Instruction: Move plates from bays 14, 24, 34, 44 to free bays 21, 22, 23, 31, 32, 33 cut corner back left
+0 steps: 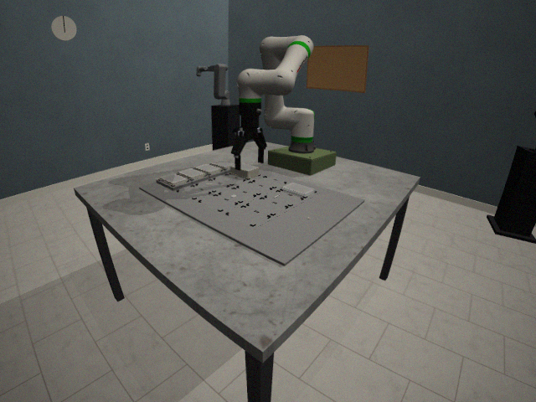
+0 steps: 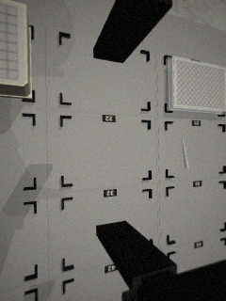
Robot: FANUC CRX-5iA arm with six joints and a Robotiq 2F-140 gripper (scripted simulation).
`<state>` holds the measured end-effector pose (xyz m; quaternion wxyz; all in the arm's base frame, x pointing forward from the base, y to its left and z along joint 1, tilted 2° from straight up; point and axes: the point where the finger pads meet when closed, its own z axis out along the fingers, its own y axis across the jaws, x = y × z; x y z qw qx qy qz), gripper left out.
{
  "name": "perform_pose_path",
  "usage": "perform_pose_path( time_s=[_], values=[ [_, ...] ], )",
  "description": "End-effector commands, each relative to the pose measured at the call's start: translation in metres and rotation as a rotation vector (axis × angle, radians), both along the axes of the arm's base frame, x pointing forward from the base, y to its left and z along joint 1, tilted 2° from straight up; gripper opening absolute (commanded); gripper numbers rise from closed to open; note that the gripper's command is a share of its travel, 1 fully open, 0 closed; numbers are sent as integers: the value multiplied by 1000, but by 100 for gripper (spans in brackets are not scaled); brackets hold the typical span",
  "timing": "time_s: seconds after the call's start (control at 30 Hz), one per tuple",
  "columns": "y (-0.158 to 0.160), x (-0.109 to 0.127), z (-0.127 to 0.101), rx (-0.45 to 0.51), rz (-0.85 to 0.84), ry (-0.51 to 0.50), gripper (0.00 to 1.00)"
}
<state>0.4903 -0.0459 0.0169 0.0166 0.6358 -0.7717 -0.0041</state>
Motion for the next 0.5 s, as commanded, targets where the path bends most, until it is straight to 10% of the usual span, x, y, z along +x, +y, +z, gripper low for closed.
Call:
perform_pose_path(
  time_s=[0.0,0.47],
  values=[
    [0,1,1,0,0,-2,100],
    [35,8,0,0,0,-2,100]
  ],
)
